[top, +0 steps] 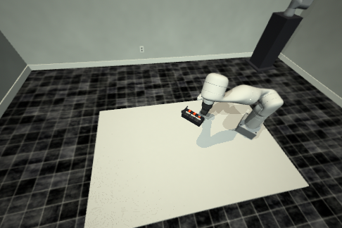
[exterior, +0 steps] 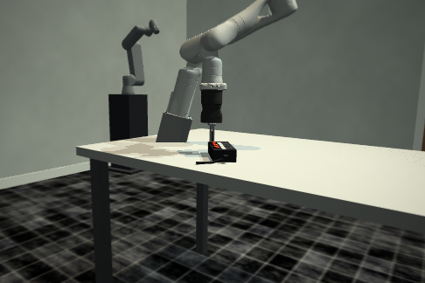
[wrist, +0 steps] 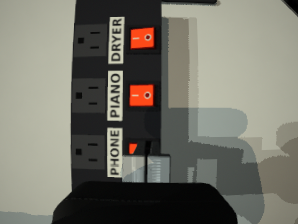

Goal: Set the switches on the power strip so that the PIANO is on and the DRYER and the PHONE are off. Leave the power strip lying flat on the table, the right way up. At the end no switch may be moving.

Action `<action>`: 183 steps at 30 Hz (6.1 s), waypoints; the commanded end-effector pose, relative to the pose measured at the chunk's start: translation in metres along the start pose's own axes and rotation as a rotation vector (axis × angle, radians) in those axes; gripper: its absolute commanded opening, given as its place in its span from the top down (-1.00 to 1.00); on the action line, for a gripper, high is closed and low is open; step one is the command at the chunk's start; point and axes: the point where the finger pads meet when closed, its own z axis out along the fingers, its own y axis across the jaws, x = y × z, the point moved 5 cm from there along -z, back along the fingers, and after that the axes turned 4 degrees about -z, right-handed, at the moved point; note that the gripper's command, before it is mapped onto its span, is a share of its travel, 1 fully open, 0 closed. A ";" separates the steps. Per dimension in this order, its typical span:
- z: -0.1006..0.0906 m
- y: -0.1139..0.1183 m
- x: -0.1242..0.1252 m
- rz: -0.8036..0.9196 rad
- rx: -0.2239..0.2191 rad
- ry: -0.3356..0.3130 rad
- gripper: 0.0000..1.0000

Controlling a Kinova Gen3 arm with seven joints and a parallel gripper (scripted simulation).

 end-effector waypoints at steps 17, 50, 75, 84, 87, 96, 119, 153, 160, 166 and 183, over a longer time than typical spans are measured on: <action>0.004 0.000 0.000 0.001 0.000 0.000 1.00; 0.004 0.000 0.000 0.001 0.000 0.000 1.00; -0.015 0.000 0.000 0.001 0.000 0.000 1.00; -0.032 0.000 0.000 0.001 0.000 0.000 1.00; -0.034 0.000 0.000 0.001 0.000 0.000 1.00; -0.035 0.000 0.000 0.001 0.000 0.000 1.00; -0.047 0.006 0.084 0.000 0.000 0.000 1.00; -0.048 0.007 0.090 0.001 -0.001 -0.001 1.00; -0.048 0.007 0.090 0.001 -0.001 -0.001 1.00; -0.047 0.007 0.090 0.001 -0.001 -0.001 1.00; -0.034 0.007 0.090 0.001 0.000 0.000 1.00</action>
